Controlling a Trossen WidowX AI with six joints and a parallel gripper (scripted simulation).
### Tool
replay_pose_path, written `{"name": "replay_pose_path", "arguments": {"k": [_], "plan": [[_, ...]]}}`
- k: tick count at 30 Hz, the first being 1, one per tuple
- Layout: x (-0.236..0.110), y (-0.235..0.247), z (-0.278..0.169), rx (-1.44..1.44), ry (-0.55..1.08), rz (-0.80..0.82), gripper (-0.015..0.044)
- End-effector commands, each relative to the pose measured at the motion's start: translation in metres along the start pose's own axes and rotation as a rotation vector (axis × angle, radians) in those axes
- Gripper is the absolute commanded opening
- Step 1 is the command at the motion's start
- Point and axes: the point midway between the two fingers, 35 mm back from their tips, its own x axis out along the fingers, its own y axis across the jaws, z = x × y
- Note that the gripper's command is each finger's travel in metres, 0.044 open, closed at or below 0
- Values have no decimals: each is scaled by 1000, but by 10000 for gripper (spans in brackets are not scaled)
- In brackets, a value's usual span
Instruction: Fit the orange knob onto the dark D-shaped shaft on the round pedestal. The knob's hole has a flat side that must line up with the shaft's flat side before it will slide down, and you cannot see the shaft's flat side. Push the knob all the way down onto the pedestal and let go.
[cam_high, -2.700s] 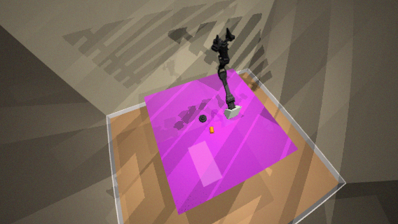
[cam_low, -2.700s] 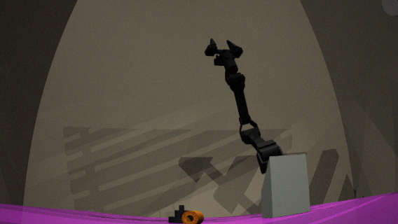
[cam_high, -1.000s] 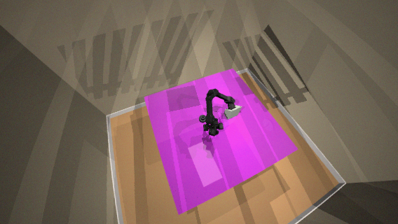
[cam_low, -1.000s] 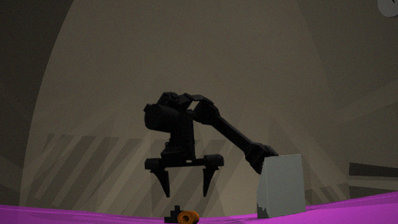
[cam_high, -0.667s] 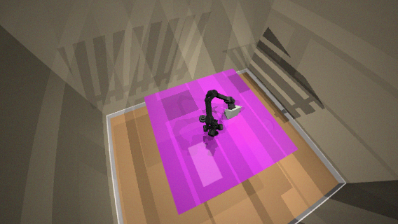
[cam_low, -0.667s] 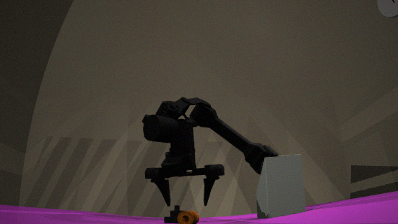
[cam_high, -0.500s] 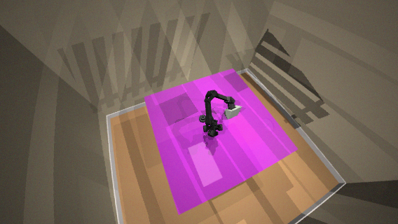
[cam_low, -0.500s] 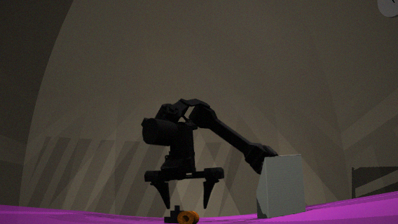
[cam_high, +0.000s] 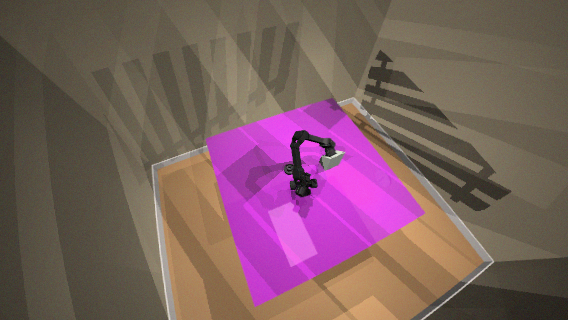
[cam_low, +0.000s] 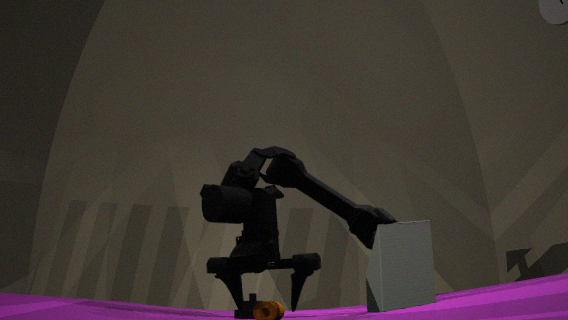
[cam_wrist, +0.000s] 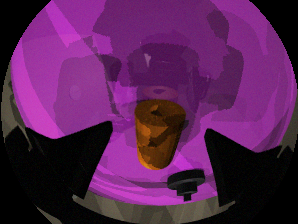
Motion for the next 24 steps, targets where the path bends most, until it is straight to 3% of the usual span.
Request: {"name": "replay_pose_path", "arguments": {"k": [1, 5, 13, 24], "plan": [[6, 1, 1, -6, 4, -2, 440], [10, 1, 1, -6, 5, -2, 440], [10, 1, 1, -6, 5, -2, 240], [10, 1, 1, -6, 5, -2, 213]]}}
